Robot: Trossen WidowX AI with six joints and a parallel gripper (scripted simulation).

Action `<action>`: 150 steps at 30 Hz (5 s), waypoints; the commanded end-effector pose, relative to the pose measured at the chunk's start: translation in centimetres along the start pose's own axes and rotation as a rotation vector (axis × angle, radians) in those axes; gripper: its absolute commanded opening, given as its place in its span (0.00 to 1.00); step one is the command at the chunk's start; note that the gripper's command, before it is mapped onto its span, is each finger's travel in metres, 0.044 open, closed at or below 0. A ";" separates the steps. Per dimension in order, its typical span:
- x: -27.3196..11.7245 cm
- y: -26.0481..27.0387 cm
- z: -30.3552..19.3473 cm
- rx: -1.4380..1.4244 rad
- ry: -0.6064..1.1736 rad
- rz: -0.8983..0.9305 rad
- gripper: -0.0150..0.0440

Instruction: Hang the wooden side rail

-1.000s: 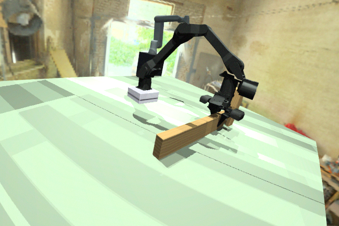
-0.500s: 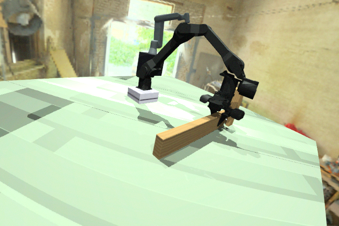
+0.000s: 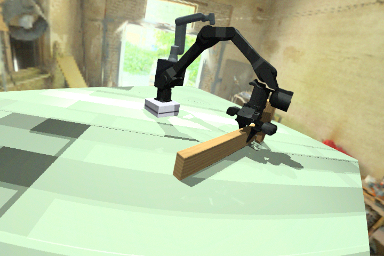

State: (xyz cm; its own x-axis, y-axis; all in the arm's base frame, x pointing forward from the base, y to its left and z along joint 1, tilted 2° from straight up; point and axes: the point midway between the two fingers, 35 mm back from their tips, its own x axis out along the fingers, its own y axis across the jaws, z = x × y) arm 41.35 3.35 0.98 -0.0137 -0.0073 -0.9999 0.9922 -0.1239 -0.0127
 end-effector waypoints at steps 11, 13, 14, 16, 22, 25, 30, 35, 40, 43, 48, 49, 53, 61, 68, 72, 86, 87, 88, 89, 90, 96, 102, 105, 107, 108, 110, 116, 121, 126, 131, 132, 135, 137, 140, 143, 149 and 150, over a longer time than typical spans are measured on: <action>-0.9 0.2 0.0 0.008 0.000 0.015 0.25; -0.9 0.2 0.0 0.008 0.000 0.015 0.25; -0.9 0.2 0.0 0.008 0.000 0.015 0.25; -1.0 0.2 0.0 0.008 0.000 0.015 0.25; -1.1 0.2 0.0 0.008 0.000 0.015 0.25; -1.1 0.2 0.0 0.008 0.000 0.015 0.25; -1.2 0.2 0.0 0.008 0.000 0.015 0.25; -1.3 0.2 0.0 0.008 0.000 0.015 0.25; -1.4 0.2 0.0 0.008 0.000 0.015 0.25; -1.4 0.2 0.0 0.008 0.000 0.015 0.25; -1.5 0.2 0.0 0.008 0.000 0.015 0.25; -1.5 0.2 0.0 0.008 0.000 0.015 0.25; -1.6 0.2 0.0 0.008 0.000 0.015 0.25; -1.7 0.2 0.0 0.008 0.000 0.015 0.25; -1.8 0.2 0.0 0.008 0.000 0.015 0.25; -1.8 0.2 0.0 0.008 0.000 0.015 0.25; -1.6 0.4 -0.2 0.008 0.000 0.016 0.25; -1.6 0.4 -0.2 0.008 0.000 0.016 0.25; -1.6 0.4 -0.2 0.008 0.000 0.016 0.25; -1.6 0.4 -0.2 0.008 0.000 0.016 0.25; -1.6 0.4 -0.2 0.008 0.000 0.016 0.25; -1.5 0.5 -0.3 0.008 0.000 0.016 0.25; -1.5 0.5 -0.4 0.008 0.000 0.016 0.25; -1.4 0.5 -0.4 0.008 0.000 0.016 0.25; -1.4 0.4 -0.4 0.008 0.000 0.016 0.25; -1.4 0.4 -0.4 0.008 0.000 0.016 0.25; -1.4 0.4 -0.5 0.008 0.000 0.016 0.25; -1.3 0.3 -0.5 0.008 0.000 0.015 0.25; -1.4 0.3 -0.6 0.008 0.000 0.015 0.25; -1.4 0.3 -0.6 0.008 0.000 0.016 0.25; -1.4 0.4 -0.7 0.008 0.001 0.016 0.25; -1.4 0.4 -0.7 0.008 0.001 0.016 0.25; -1.5 0.4 -0.7 0.008 0.001 0.016 0.25; -1.5 0.4 -0.7 0.008 0.001 0.016 0.25; -1.4 0.5 -0.7 0.008 0.001 0.016 0.25; -1.4 0.5 -0.8 0.008 0.001 0.016 0.25; -1.3 0.4 -0.8 0.008 0.001 0.016 0.25; -1.3 0.4 -0.9 0.008 0.001 0.016 0.25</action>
State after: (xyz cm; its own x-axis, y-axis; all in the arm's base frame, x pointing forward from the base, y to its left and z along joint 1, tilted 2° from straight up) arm 41.73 3.93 2.08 -0.0072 -0.0120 -0.9999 0.9914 -0.1310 -0.0056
